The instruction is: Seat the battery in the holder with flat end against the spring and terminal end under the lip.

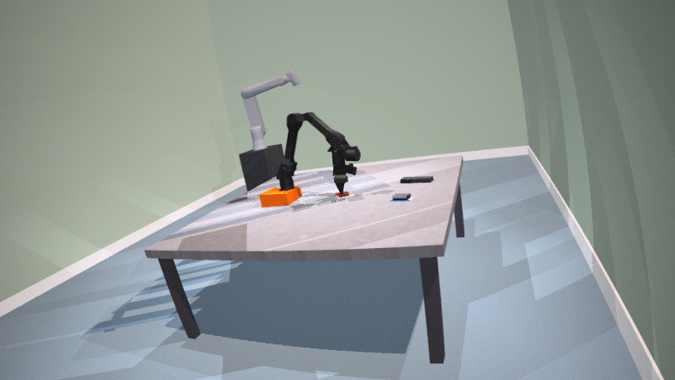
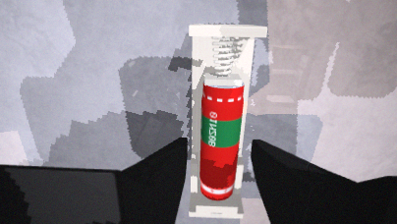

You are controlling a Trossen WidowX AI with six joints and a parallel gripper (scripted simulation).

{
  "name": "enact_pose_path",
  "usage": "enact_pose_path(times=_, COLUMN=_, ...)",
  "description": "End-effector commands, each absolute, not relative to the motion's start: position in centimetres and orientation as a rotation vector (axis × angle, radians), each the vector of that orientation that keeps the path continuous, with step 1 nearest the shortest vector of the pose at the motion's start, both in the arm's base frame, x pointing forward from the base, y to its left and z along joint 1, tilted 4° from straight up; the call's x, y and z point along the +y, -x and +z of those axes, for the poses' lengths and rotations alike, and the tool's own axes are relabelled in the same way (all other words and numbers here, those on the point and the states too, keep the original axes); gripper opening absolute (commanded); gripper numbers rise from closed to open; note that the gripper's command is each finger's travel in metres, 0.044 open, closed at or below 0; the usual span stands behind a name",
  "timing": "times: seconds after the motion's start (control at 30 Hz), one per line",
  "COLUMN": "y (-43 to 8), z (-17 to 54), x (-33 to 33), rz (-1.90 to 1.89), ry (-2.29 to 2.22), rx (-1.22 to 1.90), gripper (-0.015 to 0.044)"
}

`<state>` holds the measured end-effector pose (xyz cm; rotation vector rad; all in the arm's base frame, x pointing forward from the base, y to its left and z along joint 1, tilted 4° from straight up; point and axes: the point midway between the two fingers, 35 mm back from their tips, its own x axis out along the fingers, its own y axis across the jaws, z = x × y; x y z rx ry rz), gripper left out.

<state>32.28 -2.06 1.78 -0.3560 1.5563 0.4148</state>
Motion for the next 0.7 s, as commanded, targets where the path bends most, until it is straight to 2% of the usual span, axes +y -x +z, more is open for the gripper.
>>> enact_pose_path(times=0.0, y=-32.3, z=1.9, x=-2.1, rz=0.415, ry=0.356, rx=1.556, gripper=0.0190)
enact_pose_path(times=0.23, y=-31.9, z=8.5, x=-2.5, rz=0.416, ry=0.358, rx=1.556, gripper=0.0374)
enact_pose_path(times=0.33, y=-31.9, z=9.2, x=-2.5, rz=0.416, ry=0.358, rx=1.556, gripper=0.0440)
enact_pose_path(times=0.67, y=-31.9, z=9.2, x=-2.5, rz=0.416, ry=0.358, rx=1.556, gripper=0.0440)
